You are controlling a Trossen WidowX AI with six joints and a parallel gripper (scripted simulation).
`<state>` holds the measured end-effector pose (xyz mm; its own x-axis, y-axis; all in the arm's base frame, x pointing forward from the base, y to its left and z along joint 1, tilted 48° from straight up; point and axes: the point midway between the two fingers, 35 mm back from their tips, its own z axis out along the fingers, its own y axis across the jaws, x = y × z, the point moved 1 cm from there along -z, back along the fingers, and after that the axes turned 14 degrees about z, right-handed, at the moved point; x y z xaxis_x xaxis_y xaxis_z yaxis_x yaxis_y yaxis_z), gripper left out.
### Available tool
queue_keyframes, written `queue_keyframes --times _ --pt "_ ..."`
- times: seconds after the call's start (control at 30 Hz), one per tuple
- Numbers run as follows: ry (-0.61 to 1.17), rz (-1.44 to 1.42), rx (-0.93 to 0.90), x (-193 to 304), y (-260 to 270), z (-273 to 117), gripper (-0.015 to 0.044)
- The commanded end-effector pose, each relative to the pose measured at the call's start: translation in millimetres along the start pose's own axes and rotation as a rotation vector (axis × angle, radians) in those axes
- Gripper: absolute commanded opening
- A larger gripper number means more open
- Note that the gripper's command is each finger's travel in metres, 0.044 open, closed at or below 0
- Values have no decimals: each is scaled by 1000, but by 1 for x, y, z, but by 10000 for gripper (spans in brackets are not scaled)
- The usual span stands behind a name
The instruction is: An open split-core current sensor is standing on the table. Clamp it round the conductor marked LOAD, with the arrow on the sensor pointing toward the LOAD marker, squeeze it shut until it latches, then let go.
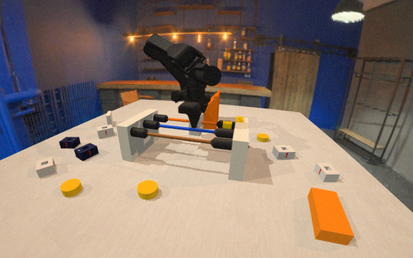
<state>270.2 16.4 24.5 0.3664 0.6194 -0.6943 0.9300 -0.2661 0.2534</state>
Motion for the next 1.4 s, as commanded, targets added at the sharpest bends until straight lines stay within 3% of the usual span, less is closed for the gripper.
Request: queue_keyframes --times 0.0,1.03,1.37 --pt "1 1 1 0 0 0 268" --pt "1 1 1 0 0 0 268" --pt "0 0 0 0 0 0 202"
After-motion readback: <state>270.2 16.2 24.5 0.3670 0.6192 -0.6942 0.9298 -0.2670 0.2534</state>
